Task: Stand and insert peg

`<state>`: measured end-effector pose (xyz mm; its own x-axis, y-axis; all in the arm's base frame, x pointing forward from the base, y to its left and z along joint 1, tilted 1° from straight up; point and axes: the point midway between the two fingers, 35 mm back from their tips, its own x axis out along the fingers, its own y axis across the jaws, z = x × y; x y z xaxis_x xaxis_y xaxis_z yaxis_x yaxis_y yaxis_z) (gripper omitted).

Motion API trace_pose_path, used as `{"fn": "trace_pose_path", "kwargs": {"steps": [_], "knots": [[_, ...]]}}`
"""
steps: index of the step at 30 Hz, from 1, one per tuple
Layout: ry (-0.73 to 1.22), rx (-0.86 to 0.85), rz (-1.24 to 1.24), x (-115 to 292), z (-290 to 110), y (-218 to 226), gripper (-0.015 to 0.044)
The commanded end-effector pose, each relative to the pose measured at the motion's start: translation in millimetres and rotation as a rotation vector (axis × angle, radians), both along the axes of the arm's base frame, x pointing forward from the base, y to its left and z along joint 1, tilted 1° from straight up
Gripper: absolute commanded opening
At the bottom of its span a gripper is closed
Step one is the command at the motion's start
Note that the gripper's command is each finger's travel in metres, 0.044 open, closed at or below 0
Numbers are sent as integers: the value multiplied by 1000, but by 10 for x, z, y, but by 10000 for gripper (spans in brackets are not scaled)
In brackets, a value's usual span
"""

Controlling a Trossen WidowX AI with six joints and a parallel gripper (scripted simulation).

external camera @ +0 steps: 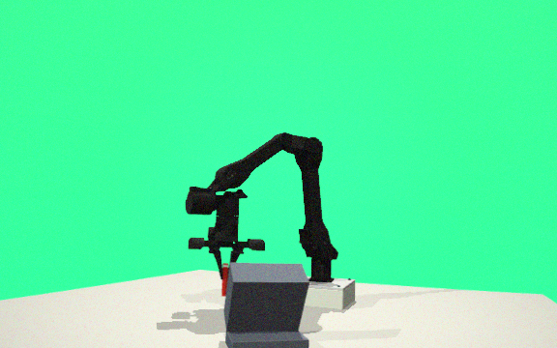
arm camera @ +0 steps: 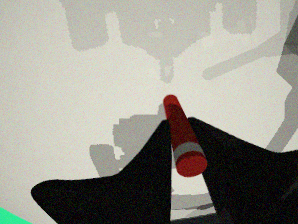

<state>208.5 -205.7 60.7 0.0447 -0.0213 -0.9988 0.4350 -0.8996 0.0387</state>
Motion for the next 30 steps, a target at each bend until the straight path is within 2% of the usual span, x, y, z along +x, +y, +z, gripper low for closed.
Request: {"fn": "trace_pose_path", "kwargs": {"steps": [1,11,30], "knots": [[-4,-8,-3,3,165,-7,0],[-1,-8,-6,-2,513,13,0],[-194,42,-32,330,437,136,0]]}}
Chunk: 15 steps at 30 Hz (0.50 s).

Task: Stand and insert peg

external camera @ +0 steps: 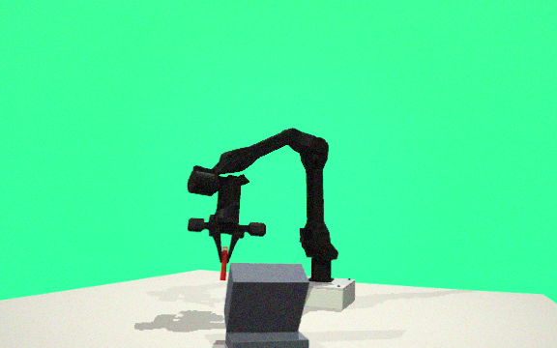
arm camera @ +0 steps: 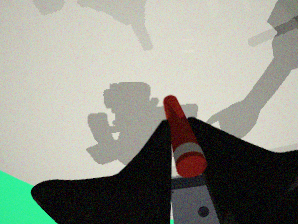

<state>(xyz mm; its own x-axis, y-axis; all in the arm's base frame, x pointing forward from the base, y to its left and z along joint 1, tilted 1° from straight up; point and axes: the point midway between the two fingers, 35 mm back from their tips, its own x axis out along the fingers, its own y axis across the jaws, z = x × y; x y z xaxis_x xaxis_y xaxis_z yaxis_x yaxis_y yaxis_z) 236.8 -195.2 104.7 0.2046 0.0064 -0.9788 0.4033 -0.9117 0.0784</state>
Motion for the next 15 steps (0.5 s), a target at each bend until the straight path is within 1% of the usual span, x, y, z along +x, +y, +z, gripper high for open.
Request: {"fn": "trace_pose_path", "kwargs": {"steps": [1,15], "knots": [[-44,15,-7,66,-5,39,0],[-202,71,-11,326,-17,167,0]]}}
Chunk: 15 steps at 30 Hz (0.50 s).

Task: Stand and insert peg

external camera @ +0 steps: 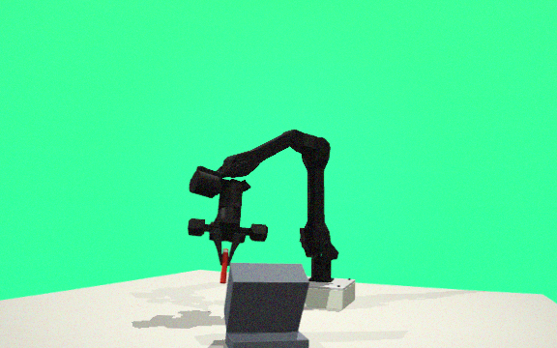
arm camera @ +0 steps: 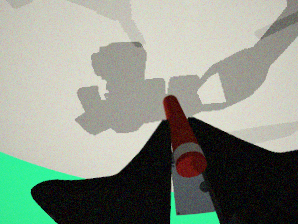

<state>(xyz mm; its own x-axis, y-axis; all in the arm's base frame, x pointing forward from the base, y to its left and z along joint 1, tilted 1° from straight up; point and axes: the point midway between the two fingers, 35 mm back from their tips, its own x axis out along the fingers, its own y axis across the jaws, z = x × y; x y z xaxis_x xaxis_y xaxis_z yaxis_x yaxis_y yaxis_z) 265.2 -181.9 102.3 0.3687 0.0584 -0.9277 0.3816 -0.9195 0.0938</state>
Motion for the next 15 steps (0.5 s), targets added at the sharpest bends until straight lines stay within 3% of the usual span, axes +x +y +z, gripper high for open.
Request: {"fn": "trace_pose_path", "kwargs": {"steps": [1,15], "knots": [[-42,18,-3,59,8,45,0],[-194,84,12,283,41,197,0]]}}
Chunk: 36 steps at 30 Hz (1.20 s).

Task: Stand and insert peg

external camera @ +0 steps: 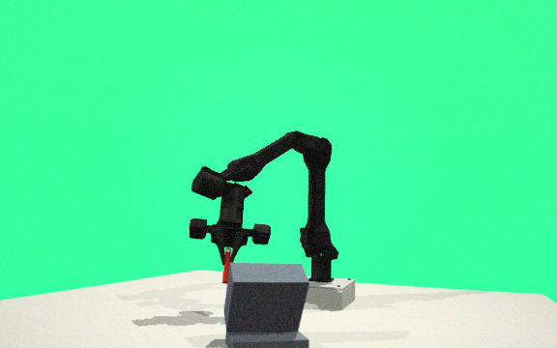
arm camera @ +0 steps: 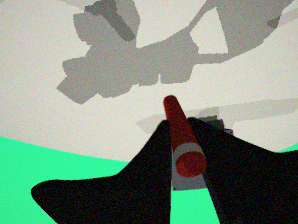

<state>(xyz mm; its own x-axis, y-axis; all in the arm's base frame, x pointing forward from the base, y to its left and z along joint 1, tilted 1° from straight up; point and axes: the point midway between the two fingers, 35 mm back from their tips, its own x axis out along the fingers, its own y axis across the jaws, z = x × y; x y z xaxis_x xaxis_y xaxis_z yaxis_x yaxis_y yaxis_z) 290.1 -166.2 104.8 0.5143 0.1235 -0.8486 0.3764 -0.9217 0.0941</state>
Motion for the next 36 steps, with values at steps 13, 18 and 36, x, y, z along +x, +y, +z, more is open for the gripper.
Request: {"fn": "trace_pose_path", "kwargs": {"steps": [13,18,36], "knots": [[-163,83,30,204,77,200,0],[-212,110,45,258,107,267,0],[-378,213,118,397,239,527,0]]}}
